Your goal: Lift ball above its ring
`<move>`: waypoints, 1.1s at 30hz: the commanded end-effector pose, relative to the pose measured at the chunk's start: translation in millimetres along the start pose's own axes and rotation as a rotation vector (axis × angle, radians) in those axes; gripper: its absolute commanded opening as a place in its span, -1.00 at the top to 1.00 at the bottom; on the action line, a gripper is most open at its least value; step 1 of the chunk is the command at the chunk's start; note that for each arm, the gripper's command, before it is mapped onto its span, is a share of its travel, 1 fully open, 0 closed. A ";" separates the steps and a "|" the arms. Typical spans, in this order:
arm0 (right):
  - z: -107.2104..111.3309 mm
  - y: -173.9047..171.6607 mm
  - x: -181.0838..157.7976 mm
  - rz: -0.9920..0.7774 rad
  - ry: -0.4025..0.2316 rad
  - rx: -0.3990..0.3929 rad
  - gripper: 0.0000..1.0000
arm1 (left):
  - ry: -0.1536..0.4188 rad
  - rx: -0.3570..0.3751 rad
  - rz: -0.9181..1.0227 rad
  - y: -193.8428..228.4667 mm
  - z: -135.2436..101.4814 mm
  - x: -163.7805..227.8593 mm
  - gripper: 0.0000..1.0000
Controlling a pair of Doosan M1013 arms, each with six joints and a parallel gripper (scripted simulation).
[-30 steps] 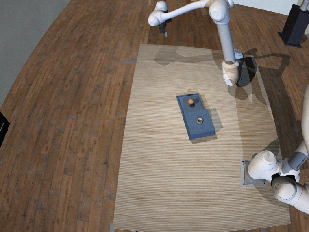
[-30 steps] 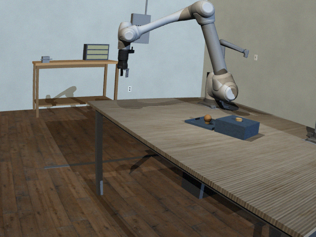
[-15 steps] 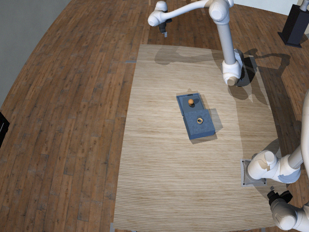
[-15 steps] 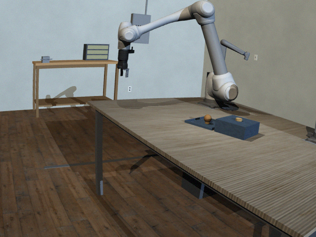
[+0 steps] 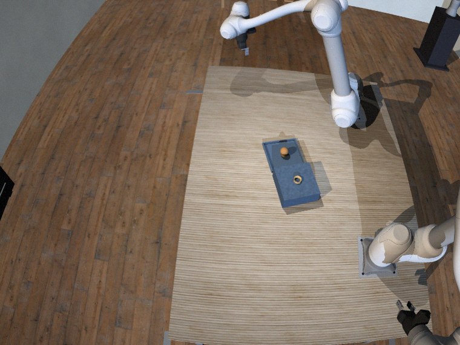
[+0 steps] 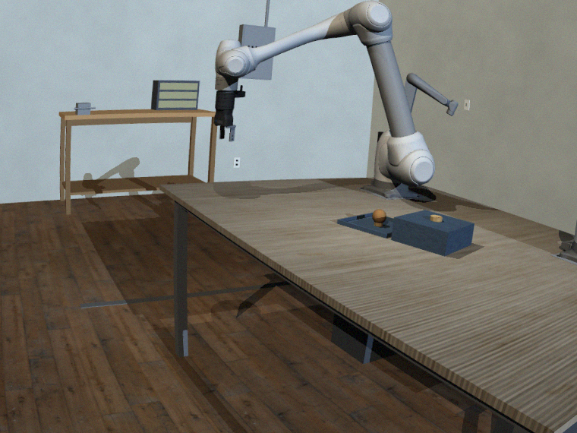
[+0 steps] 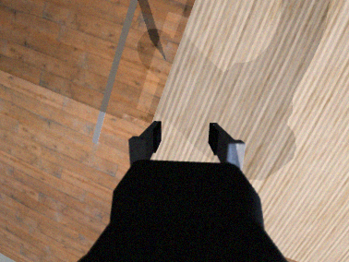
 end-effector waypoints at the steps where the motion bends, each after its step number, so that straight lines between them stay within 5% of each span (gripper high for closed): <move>1: 0.9 -0.1 -0.2 0.000 0.001 -0.001 -1.00 | 0.045 0.027 0.143 -30.2 -12.6 11.6 -1.00; 15: 0.9 -7.2 7.0 -0.004 0.001 -0.003 -1.00 | 0.069 0.046 0.220 -45.7 -21.1 18.8 -1.00; 33: -0.5 -117.3 150.6 -0.079 -0.002 -0.031 -1.00 | 0.069 0.046 0.220 -45.7 -21.1 18.8 -1.00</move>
Point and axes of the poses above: on each arm, the point where the finger pads meet when closed, its own z axis back along the fingers, its own x axis across the jaws, y = z × x, the point moved 9 cm from there along z, back along the fingers, and after that the axes turned 14 degrees about z, right-handed, at the moved point
